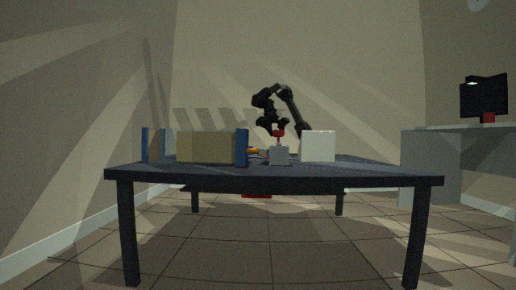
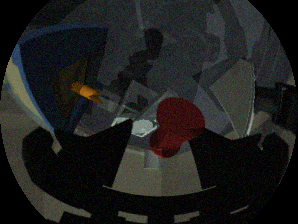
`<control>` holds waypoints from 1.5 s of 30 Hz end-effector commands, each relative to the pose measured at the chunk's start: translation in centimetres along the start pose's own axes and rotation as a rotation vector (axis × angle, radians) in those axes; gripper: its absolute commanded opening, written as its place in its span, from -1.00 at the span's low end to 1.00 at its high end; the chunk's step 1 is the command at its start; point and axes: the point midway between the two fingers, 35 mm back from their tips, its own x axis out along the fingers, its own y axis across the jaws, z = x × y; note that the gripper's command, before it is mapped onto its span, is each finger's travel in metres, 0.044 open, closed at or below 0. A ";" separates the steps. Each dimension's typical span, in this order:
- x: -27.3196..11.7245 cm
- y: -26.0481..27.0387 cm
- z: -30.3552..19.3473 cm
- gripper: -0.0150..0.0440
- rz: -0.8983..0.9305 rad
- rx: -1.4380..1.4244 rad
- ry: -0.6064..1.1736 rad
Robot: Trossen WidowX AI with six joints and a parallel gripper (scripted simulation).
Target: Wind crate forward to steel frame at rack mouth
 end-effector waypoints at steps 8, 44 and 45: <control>-1.1 0.1 -0.5 1.00 0.001 -0.001 -0.002; -9.7 -3.2 -5.2 1.00 -0.007 -0.011 -0.021; -9.7 -2.5 -5.7 1.00 -0.006 -0.011 -0.044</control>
